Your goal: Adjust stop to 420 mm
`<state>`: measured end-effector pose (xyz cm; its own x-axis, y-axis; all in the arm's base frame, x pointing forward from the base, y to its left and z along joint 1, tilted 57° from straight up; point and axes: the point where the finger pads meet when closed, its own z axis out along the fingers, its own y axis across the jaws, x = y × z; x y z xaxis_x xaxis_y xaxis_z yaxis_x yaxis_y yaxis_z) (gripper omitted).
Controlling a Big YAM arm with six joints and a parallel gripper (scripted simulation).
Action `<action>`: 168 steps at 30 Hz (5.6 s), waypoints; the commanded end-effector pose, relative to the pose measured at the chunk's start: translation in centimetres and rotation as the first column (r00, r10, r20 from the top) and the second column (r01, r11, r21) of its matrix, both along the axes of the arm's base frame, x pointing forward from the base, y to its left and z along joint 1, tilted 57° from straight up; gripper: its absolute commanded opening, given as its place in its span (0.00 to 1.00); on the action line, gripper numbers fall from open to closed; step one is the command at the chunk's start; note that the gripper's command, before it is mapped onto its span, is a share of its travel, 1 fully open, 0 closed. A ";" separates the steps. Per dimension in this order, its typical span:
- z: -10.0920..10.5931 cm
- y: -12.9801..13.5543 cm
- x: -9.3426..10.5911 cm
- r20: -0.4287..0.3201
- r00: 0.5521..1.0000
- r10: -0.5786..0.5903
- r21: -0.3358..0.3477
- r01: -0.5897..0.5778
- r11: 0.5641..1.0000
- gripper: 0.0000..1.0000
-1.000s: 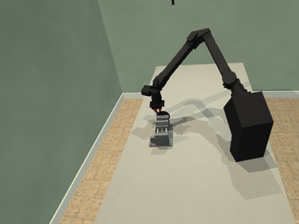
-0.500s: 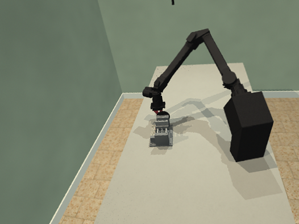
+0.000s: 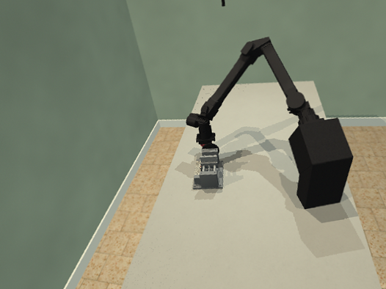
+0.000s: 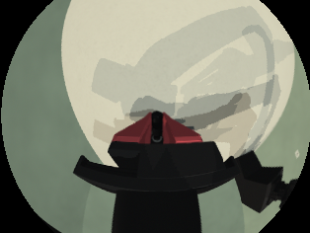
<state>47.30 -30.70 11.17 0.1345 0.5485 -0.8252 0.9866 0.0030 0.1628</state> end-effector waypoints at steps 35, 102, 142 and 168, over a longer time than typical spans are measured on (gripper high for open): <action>0.0 -1.6 -2.7 0.025 1.000 -0.008 -0.008 0.008 1.000 0.06; 1.4 2.9 -6.1 0.025 1.000 0.007 0.001 -0.007 1.000 0.06; 3.8 6.5 -2.1 0.023 1.000 0.020 0.003 -0.020 1.000 0.06; 4.1 6.7 -0.7 0.024 0.999 0.027 0.005 -0.027 1.000 0.06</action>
